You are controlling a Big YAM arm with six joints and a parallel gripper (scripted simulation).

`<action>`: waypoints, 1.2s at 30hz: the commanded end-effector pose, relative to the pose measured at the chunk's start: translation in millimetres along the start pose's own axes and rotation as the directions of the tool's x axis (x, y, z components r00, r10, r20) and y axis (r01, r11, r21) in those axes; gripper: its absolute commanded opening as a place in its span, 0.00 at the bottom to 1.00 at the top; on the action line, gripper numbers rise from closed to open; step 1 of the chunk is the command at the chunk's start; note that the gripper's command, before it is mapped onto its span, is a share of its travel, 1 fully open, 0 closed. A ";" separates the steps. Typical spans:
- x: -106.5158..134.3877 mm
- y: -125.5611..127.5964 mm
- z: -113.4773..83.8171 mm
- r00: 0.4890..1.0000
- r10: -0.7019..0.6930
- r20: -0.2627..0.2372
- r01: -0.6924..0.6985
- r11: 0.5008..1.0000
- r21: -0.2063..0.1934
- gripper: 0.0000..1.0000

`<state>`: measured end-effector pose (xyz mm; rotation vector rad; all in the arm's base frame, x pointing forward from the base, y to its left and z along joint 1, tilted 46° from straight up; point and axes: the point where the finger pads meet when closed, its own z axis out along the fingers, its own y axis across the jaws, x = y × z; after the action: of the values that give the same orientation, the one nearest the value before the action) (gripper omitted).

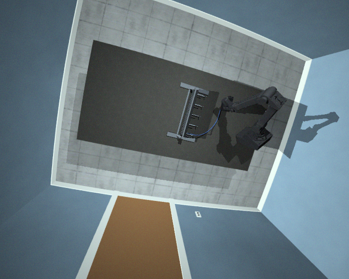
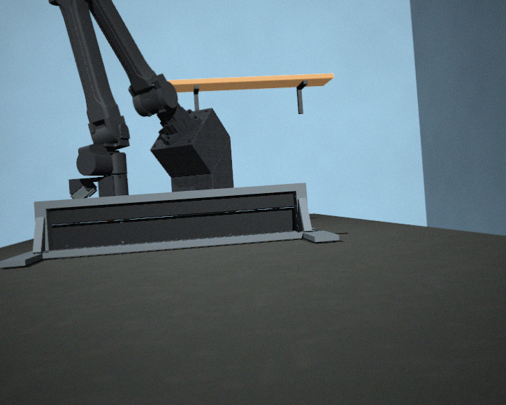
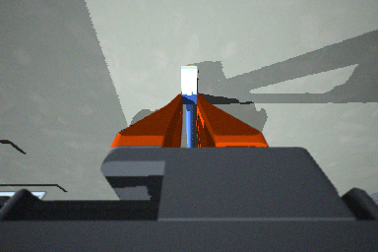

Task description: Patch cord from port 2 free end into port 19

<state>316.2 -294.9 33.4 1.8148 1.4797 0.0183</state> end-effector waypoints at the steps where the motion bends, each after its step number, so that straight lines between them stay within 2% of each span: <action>1: -2.0 0.1 3.1 1.000 -0.006 0.000 0.006 1.000 0.004 0.00; 26: -1.8 -0.7 2.9 1.000 -0.005 -0.001 0.005 1.000 0.007 0.00; 36: -2.1 1.4 -8.1 1.000 -0.003 0.002 0.003 1.000 -0.002 0.00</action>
<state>315.4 -294.2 32.5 1.8199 1.4846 0.0168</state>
